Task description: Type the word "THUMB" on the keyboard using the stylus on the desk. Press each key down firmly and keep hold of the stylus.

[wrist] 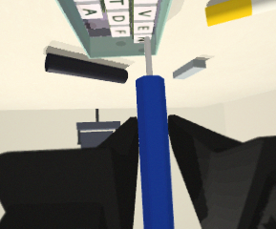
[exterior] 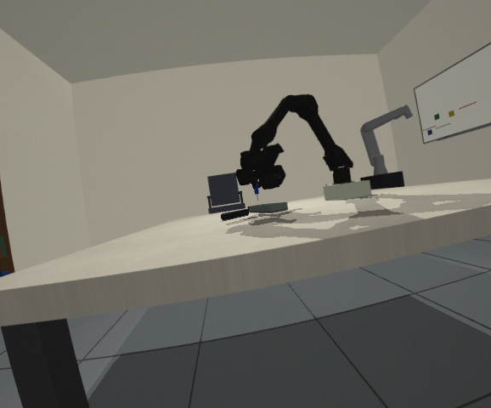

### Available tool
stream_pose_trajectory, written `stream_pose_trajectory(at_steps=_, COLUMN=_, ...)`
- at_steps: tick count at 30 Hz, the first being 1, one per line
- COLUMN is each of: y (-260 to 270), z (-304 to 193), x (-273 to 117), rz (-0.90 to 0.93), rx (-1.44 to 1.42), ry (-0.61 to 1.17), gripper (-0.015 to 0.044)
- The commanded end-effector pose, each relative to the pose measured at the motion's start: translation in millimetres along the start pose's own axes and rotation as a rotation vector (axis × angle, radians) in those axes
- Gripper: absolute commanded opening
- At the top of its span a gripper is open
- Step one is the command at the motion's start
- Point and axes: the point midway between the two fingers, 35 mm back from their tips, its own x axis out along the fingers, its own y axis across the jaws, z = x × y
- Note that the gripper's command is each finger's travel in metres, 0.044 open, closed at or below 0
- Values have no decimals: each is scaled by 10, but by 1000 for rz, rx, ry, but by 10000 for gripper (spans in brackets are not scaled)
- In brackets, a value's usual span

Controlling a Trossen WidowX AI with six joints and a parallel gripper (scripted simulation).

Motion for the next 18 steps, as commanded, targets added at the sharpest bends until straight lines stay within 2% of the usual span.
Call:
stream_pose_trajectory(at_steps=1, y=-3, z=-34, x=-17, rz=-3, rx=3, ry=3, gripper=81)
stream_pose_trajectory(at_steps=7, y=-1, z=-6, x=-4, rz=0, rx=1, ry=0, gripper=64)
stream_pose_trajectory(at_steps=10, y=24, z=24, x=-53, rz=-1, rx=0, ry=-3, gripper=0)
stream_pose_trajectory(at_steps=18, y=235, z=207, x=-397, rz=-3, rx=-1, ry=-9, gripper=0)
